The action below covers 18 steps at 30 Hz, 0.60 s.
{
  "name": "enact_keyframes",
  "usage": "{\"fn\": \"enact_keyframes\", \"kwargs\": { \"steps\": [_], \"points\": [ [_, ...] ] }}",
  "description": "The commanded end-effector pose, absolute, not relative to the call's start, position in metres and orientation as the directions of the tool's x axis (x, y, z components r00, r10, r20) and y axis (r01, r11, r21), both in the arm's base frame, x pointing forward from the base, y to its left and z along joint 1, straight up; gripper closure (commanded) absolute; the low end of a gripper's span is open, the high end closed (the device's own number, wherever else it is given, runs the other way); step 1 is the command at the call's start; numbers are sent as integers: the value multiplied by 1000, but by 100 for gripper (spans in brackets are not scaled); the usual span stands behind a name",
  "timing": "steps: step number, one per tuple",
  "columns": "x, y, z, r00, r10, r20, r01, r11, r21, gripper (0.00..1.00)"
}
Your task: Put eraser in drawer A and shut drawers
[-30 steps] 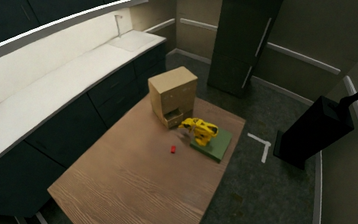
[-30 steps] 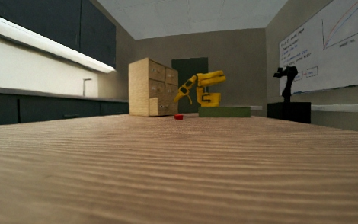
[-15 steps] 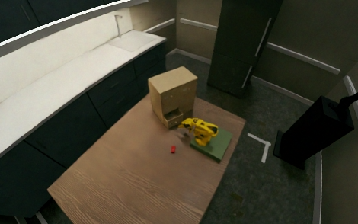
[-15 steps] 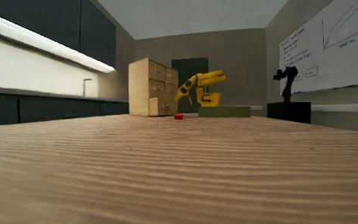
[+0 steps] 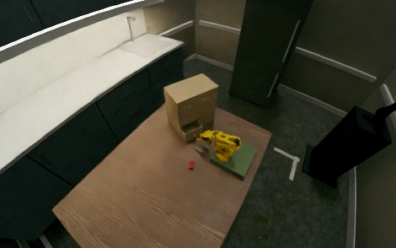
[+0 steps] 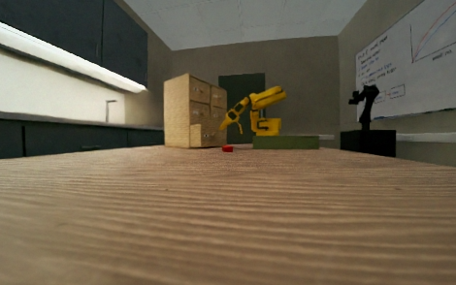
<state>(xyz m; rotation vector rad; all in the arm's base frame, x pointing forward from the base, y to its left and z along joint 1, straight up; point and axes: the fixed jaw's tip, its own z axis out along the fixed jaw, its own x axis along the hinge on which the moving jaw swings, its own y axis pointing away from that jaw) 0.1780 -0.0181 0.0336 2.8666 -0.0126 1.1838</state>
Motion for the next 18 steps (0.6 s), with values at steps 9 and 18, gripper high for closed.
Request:
{"fn": "enact_keyframes", "kwargs": {
  "steps": [9,18],
  "points": [
    [188,-22,31,688,-13,726,-48,-998,27,79],
    [188,-22,31,688,-13,726,-48,-998,27,79]
  ]
}}
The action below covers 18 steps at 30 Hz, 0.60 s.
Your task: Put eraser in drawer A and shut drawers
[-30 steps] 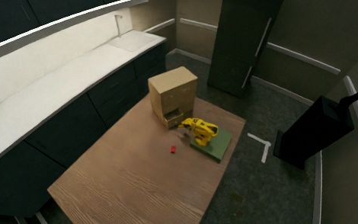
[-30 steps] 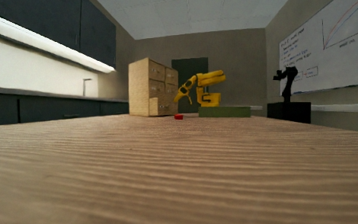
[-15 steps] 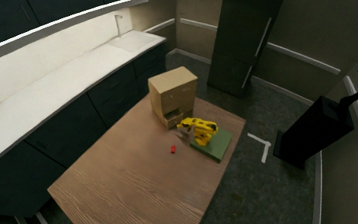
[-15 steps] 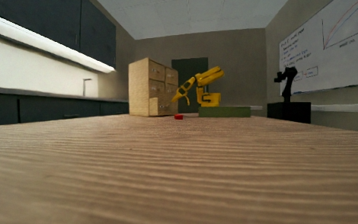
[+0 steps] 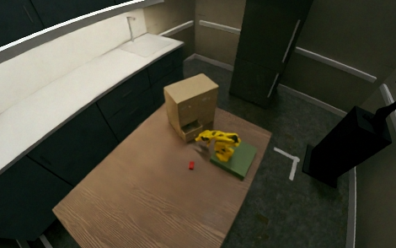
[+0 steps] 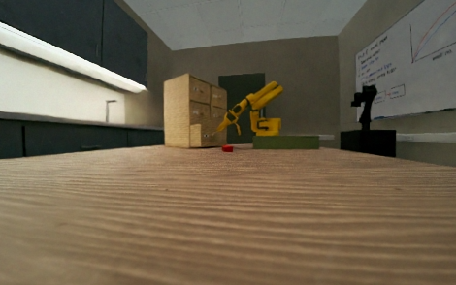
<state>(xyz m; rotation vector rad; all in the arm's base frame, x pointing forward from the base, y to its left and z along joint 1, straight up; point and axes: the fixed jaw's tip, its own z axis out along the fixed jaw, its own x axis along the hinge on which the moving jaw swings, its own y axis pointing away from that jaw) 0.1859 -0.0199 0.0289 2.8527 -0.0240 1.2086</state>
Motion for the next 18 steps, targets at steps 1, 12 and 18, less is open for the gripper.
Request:
{"fn": "enact_keyframes", "kwargs": {
  "steps": [1,12,18],
  "points": [
    [188,-22,31,688,-13,726,-48,-998,27,79],
    [196,-24,28,667,-19,745,-58,-998,26,79],
    [204,-26,24,641,-25,767,-69,-997,25,79]
  ]
}}
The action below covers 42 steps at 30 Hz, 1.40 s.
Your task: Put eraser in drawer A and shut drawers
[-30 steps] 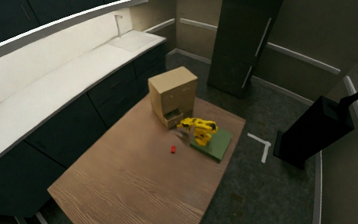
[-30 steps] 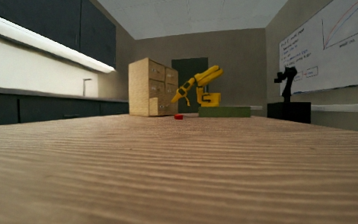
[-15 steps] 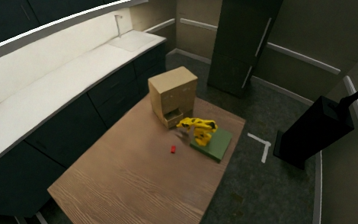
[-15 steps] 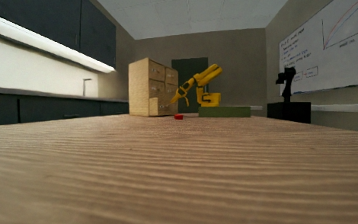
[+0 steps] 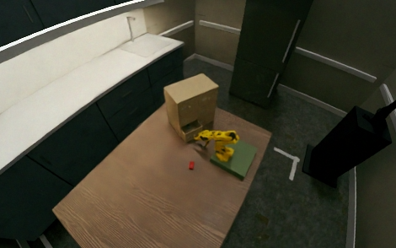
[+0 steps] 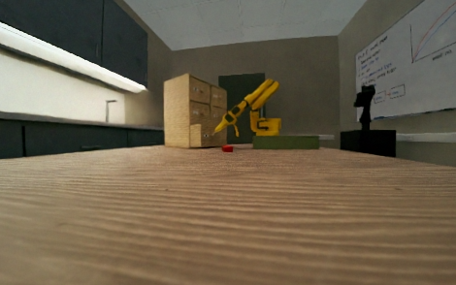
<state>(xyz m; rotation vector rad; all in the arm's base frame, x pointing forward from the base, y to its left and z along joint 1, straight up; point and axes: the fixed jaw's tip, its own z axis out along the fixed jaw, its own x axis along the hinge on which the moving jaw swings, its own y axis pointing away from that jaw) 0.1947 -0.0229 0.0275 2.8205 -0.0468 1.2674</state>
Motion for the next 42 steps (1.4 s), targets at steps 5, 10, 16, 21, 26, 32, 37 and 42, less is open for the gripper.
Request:
{"fn": "enact_keyframes", "kwargs": {
  "steps": [5,10,16,21,26,32,37,42],
  "points": [
    [204,-26,24,641,-25,767,-69,-997,25,79],
    [204,-26,26,638,-25,770,-69,-997,25,79],
    [204,-26,26,638,-25,770,-69,-997,25,79],
    [204,-26,26,638,-25,770,-69,-997,25,79],
    [207,-28,23,625,-28,780,-75,-997,24,79],
    [213,-30,18,597,-33,801,-86,-996,23,79],
    [215,-32,13,579,-36,815,-94,-995,22,79],
    [213,-32,11,597,-38,801,-93,-995,22,79]
  ]
}}
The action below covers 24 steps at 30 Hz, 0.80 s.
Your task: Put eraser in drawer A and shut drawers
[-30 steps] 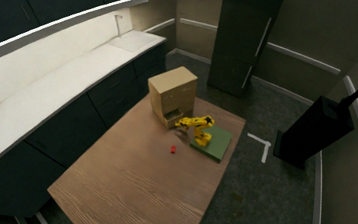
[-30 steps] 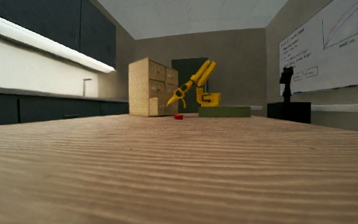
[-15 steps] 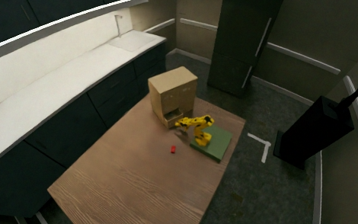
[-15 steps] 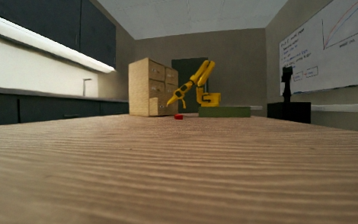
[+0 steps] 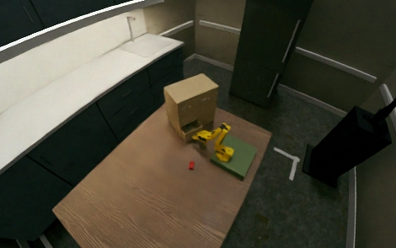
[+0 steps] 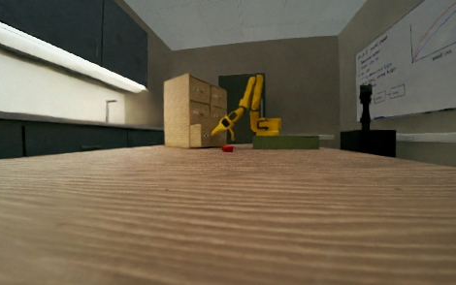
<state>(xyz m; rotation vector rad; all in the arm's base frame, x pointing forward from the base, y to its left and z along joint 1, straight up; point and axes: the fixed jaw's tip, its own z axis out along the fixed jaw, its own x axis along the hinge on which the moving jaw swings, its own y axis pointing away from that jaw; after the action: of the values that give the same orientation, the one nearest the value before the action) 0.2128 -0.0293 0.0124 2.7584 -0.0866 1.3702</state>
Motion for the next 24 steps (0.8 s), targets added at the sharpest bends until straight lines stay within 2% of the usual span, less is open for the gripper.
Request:
{"fn": "enact_keyframes", "kwargs": {
  "steps": [1,24],
  "points": [
    [213,-32,11,597,-38,801,-93,-995,22,79],
    [213,-32,4,590,-41,806,-97,-995,21,79]
  ]
}}
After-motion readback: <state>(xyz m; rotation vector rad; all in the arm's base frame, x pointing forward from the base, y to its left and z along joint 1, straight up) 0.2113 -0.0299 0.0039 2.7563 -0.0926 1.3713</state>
